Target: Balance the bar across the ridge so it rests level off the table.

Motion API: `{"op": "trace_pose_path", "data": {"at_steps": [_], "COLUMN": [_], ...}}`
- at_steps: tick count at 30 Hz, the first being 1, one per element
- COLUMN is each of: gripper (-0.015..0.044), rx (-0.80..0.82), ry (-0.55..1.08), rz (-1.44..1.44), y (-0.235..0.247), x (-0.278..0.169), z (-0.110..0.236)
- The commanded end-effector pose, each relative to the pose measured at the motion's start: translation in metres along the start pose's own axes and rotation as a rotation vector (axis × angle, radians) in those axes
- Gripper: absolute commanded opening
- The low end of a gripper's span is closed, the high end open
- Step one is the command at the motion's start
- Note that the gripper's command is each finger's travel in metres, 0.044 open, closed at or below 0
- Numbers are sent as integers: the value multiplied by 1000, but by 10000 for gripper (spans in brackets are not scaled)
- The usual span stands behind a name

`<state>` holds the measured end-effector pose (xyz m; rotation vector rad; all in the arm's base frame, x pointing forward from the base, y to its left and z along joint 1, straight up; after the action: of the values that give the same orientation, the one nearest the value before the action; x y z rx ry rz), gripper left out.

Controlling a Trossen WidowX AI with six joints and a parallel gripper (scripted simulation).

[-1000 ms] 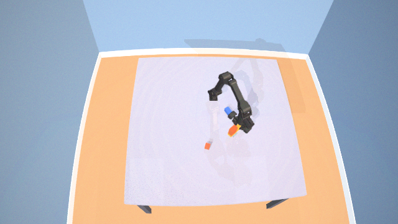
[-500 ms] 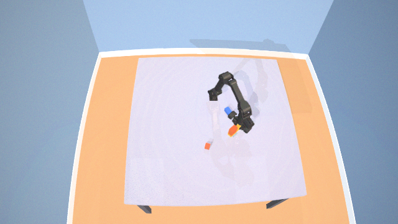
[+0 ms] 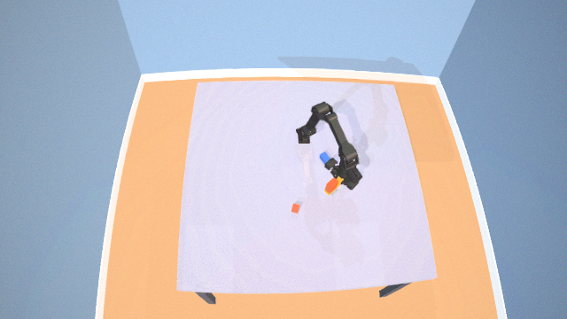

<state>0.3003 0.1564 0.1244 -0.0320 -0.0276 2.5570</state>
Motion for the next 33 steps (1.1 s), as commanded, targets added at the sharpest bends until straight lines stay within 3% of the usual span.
{"op": "trace_pose_path", "data": {"at_steps": [1, 21, 27, 33], "gripper": [0, 0, 157, 167], "rx": [0, 0, 0, 0], "ry": [0, 0, 0, 0], "rz": [0, 0, 0, 0], "y": [0, 0, 0, 0], "x": [0, 0, 0, 0], "z": [0, 0, 0, 0]}}
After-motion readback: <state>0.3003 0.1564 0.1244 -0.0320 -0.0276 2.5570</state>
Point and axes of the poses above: the point midway between the two fingers, 35 mm back from their tips, its own z axis back along the fingers, its own y axis across the jaws, x = y × z, the point moved 3 cm from there along z, back along the fingers, and after that the axes turned 15 degrees about z, right-handed, at the moved point
